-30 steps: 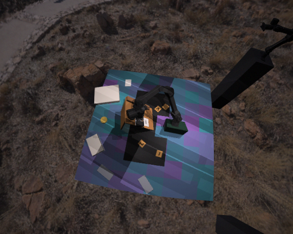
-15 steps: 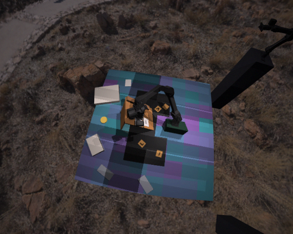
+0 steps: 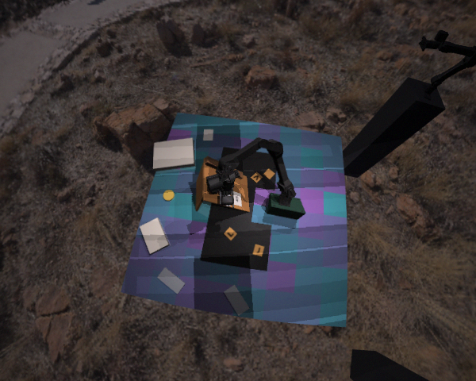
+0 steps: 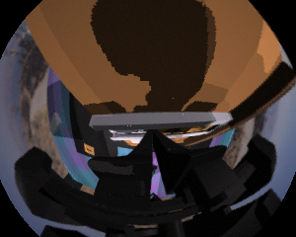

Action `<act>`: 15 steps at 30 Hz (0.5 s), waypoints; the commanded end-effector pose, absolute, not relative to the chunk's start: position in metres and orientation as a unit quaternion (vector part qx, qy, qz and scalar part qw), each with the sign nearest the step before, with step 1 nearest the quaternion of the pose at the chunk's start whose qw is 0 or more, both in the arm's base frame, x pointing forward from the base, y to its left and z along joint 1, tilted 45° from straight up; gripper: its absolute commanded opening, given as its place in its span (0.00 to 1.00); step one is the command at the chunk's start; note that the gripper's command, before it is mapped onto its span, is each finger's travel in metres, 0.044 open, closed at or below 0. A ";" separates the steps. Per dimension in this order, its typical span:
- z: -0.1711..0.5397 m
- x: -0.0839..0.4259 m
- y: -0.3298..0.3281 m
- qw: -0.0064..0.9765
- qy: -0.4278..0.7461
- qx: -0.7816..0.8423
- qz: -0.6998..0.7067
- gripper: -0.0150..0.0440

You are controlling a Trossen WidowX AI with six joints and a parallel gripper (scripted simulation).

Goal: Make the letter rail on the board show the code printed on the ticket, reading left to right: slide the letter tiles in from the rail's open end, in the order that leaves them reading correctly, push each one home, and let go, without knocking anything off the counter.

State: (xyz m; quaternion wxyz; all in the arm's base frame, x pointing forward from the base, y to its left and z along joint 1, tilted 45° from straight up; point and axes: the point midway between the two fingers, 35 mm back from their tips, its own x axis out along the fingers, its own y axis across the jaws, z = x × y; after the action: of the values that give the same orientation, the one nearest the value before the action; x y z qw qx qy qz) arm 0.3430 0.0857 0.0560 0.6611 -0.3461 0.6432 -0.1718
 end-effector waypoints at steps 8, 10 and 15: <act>0.063 0.334 0.090 0.658 0.644 -0.349 -0.174 0.25; 0.065 0.332 0.092 0.658 0.644 -0.349 -0.174 0.25; 0.070 0.326 0.094 0.658 0.644 -0.349 -0.173 0.25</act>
State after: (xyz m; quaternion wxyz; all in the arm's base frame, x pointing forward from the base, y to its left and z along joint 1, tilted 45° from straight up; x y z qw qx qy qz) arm 0.3303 0.0937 0.0684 0.6601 -0.3501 0.6419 -0.1722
